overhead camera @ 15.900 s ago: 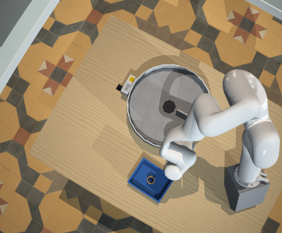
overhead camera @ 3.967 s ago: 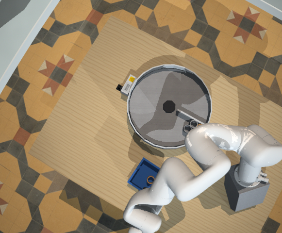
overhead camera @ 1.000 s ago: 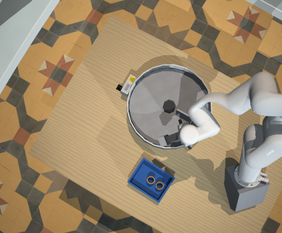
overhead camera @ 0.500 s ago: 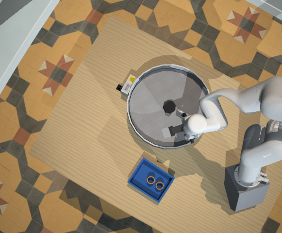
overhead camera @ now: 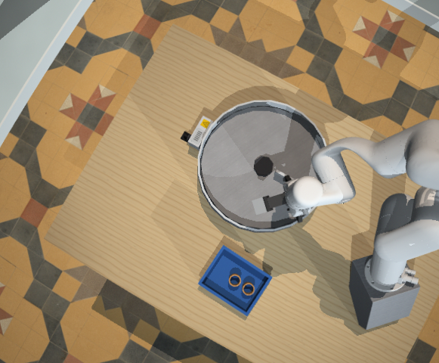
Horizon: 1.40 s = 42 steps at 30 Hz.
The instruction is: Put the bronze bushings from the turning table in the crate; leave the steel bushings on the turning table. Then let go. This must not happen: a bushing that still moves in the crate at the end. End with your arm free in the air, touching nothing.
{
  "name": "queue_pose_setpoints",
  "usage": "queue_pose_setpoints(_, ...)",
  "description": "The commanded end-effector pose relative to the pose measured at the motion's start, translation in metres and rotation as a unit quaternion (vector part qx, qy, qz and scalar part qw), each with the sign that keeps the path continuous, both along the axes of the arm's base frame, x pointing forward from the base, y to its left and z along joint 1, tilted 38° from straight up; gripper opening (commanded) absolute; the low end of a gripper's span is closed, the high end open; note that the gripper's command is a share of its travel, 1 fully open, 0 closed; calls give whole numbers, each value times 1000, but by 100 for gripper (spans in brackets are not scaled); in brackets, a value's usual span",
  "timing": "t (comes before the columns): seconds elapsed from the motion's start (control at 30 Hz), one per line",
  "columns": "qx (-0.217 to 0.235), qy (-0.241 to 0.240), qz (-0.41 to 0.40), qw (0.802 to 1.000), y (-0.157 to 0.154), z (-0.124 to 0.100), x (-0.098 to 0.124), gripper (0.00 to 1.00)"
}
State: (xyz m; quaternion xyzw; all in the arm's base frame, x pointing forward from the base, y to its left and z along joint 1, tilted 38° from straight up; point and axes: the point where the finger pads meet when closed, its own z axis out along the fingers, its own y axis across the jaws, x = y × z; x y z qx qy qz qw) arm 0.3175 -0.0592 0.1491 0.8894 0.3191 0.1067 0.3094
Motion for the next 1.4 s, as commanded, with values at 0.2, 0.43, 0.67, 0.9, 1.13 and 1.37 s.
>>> queue_pose_setpoints(0.2,1,1,0,1000,-1,1,0,47)
queue_pose_setpoints(0.43,1,1,0,1000,-1,1,0,47)
queue_pose_setpoints(0.67,1,1,0,1000,-5,-5,3,47)
queue_pose_setpoints(0.9,1,1,0,1000,-12,-18,9,47)
queue_pose_setpoints(1.13,1,1,0,1000,-13,-18,10,47)
queue_pose_setpoints(1.37,1,1,0,1000,-13,-18,10,47)
